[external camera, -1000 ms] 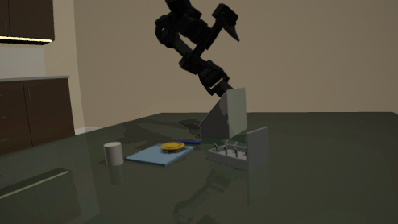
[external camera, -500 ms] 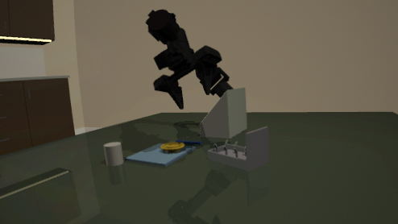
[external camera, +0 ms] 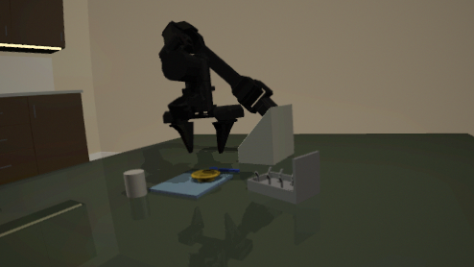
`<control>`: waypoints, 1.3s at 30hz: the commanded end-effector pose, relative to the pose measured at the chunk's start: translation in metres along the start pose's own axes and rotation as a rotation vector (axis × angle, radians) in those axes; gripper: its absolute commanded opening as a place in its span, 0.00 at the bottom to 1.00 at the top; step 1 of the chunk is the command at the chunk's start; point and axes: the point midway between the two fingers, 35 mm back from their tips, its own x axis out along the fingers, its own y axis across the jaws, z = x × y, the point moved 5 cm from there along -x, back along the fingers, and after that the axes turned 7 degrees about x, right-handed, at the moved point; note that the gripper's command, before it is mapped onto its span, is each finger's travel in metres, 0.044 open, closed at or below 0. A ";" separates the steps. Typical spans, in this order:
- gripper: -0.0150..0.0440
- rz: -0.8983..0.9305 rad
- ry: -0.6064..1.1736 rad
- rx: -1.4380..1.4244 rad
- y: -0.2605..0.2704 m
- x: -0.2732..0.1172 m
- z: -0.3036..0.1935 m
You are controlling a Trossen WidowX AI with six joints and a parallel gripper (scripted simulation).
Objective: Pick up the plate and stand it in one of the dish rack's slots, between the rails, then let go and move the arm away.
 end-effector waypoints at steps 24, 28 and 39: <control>0.93 -0.029 0.007 -0.017 -0.003 0.037 0.002; 0.93 -0.029 0.007 -0.017 -0.004 0.043 0.001; 0.93 -0.032 0.007 -0.017 -0.005 0.061 0.000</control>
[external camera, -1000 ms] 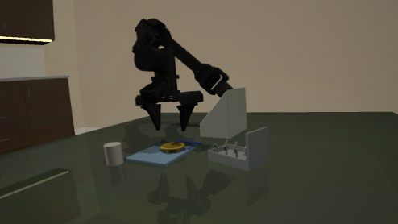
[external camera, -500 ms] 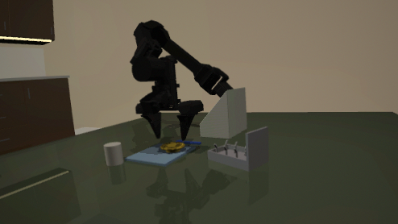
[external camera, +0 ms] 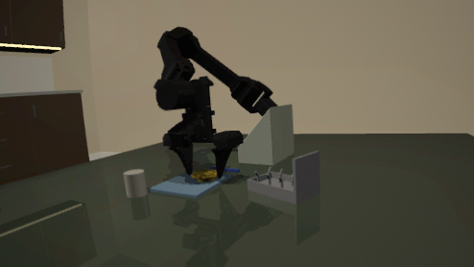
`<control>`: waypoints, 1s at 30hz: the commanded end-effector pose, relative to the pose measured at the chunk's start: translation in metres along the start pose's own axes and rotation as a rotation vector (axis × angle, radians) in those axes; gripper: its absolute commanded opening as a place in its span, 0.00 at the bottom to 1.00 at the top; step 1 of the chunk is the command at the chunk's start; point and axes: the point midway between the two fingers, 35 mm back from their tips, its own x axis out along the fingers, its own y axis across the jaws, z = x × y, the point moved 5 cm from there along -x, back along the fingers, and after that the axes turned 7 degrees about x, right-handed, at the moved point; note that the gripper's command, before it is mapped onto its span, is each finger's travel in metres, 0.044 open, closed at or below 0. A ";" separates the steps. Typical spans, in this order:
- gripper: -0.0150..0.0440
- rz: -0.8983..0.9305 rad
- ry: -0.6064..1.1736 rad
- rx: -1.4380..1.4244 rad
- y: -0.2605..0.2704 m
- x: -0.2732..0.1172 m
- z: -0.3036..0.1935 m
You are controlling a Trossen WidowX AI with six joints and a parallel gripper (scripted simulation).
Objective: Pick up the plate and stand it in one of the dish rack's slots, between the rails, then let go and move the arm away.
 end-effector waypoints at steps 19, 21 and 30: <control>0.79 -0.007 0.008 -0.013 0.001 0.008 -0.004; 0.76 -0.007 0.008 -0.013 0.001 0.008 -0.004; 0.40 0.006 -0.004 -0.002 0.004 -0.022 0.005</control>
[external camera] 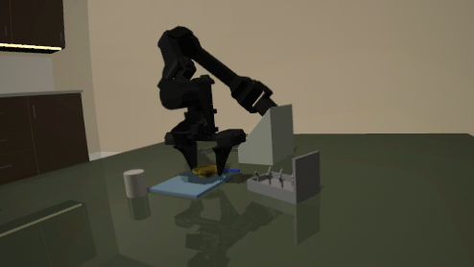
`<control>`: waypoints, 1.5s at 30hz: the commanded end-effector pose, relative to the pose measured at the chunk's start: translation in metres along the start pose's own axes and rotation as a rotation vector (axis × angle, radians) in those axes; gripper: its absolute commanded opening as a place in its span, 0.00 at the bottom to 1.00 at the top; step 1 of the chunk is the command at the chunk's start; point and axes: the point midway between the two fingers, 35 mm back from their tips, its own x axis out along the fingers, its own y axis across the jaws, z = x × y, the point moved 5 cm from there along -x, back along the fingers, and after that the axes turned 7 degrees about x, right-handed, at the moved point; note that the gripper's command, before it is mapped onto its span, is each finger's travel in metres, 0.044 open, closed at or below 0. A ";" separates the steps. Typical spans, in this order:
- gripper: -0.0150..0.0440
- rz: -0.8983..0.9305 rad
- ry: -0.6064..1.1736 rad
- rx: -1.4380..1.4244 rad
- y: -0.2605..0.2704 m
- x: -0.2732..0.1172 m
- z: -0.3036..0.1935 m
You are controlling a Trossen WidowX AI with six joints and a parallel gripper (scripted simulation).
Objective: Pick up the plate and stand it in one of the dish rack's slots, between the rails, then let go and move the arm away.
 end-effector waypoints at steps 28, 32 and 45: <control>0.25 0.011 -0.013 0.007 0.008 -0.153 0.014; 0.25 0.007 -0.012 0.007 0.008 -0.162 0.013; 0.25 0.014 -0.009 0.334 0.091 -0.161 -0.026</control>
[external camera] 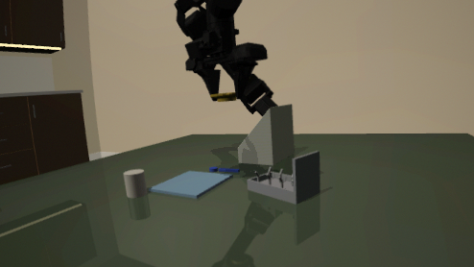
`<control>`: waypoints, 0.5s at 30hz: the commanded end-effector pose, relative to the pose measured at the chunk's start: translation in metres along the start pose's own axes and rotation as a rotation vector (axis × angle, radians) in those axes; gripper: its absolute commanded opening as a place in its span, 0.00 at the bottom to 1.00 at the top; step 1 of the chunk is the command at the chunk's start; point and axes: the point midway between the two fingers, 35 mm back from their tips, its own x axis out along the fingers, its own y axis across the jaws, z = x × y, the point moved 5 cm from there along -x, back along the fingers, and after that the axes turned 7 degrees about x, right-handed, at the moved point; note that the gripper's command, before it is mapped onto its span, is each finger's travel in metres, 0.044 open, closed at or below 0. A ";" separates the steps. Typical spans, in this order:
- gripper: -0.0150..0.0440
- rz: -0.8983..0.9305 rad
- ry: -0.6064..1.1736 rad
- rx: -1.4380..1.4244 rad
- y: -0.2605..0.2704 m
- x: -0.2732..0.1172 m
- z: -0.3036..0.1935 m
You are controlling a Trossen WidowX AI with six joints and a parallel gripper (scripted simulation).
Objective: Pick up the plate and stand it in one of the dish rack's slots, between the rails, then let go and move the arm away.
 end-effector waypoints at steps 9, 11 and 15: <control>0.25 -0.010 0.017 0.124 0.026 0.007 -0.029; 0.25 0.003 0.049 0.090 0.026 0.013 -0.029; 0.25 0.039 0.115 0.017 0.025 0.025 -0.028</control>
